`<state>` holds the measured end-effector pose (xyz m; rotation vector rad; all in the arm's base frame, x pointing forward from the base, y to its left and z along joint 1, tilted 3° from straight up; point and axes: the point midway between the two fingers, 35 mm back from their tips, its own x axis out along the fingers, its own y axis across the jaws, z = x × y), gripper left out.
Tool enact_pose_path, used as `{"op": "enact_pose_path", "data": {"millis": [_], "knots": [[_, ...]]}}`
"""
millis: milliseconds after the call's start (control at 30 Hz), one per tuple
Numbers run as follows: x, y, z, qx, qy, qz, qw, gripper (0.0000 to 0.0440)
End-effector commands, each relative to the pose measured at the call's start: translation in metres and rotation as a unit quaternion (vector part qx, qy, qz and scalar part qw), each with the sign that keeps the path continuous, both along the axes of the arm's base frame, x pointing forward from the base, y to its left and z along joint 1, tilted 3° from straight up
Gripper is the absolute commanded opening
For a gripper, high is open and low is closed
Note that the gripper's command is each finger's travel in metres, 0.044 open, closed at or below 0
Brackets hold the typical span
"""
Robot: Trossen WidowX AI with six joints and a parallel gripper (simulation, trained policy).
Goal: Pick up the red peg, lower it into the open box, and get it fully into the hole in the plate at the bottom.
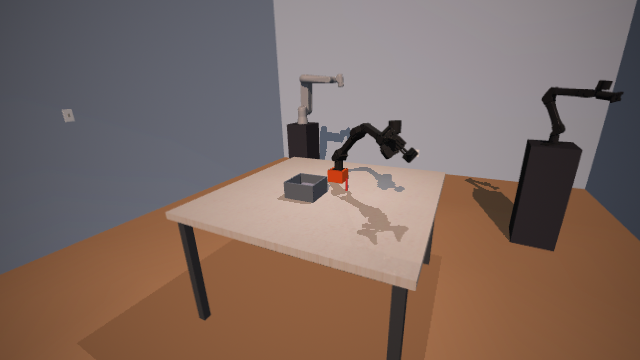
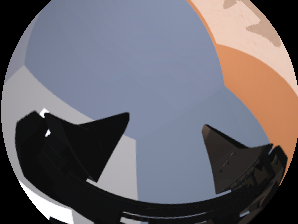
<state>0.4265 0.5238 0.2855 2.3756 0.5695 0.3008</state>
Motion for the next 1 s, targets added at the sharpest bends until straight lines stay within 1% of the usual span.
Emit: {"op": "enact_pose_path", "data": {"millis": [0,233,467,700,967], "knots": [[0.009,-0.017,0.0,-0.082,0.002,-0.001,0.997,0.044],[0.019,-0.048,-0.001,-0.2,0.011,0.0,0.98,0.044],[0.022,-0.085,-0.007,-0.314,0.03,0.011,0.949,0.044],[0.017,-0.127,-0.016,-0.42,0.059,0.033,0.905,0.044],[-0.003,-0.179,-0.029,-0.526,0.098,0.077,0.841,0.044]]}}
